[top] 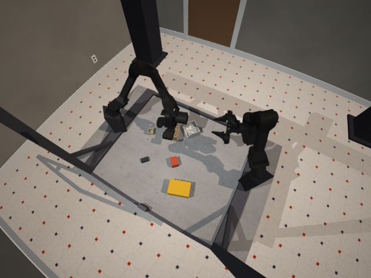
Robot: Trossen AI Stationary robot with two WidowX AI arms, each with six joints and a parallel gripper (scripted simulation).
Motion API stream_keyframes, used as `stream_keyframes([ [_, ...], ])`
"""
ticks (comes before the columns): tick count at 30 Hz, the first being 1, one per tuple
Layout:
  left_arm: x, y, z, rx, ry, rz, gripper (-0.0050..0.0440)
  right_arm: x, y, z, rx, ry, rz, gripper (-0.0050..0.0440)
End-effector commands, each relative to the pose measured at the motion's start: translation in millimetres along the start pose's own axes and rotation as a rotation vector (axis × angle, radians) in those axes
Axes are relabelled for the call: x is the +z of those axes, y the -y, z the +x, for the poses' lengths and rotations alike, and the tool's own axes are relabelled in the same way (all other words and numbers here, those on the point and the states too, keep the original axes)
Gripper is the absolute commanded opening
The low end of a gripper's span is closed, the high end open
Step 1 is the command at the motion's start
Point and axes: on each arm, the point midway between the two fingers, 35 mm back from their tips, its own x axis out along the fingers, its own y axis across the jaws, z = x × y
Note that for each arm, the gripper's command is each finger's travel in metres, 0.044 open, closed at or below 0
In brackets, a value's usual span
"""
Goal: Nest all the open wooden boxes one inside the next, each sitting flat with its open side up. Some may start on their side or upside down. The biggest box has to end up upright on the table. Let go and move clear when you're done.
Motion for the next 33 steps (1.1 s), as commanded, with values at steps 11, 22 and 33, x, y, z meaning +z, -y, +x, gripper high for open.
stream_keyframes([
  [11,1.1,0.1,7.6,0.004,0.002,0.002,0.0208,-0.3,-0.3,-0.6,0.000,-0.001,0.003,0.0400],
  [22,-3.6,1.4,2.8,0.002,-0.017,-0.007,0.0208,-0.3,-0.3,-0.6,0.000,-0.001,0.003,0.0400],
  [33,-4.4,1.8,1.7,0.001,-0.019,-0.009,0.0136,-0.3,-0.3,-0.6,0.000,-0.001,0.003,0.0400],
])
